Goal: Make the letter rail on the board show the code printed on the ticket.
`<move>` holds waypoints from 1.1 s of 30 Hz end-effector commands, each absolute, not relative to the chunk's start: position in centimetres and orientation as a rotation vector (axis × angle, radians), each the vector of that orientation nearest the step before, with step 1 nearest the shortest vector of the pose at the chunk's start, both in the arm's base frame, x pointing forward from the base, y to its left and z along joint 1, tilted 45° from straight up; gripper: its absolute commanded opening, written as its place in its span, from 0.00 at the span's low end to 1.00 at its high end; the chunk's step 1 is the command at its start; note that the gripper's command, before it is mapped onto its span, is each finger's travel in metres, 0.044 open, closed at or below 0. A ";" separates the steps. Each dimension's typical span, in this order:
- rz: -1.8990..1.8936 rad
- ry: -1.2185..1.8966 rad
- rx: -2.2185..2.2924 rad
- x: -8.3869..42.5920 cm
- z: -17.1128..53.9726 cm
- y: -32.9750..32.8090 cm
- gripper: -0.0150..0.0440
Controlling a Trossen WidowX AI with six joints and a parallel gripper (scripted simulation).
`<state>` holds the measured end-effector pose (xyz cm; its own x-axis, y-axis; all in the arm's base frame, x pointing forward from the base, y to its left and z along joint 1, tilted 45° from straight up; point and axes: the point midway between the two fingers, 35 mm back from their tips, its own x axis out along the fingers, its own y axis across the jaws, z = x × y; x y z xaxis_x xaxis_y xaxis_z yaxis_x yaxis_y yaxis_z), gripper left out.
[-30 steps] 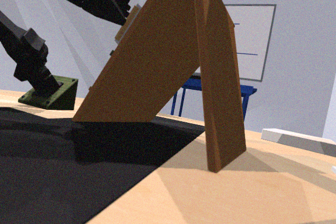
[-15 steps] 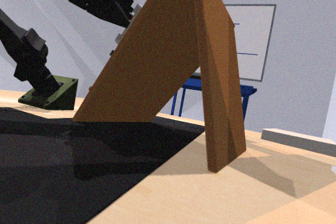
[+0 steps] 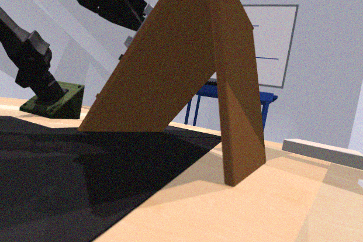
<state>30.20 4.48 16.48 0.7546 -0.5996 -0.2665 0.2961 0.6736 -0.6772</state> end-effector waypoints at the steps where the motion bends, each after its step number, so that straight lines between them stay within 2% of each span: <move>1: -0.532 0.502 -0.652 30.3 16.3 4.6 0.25; 33: -0.532 0.501 -0.652 30.8 15.2 5.7 0.25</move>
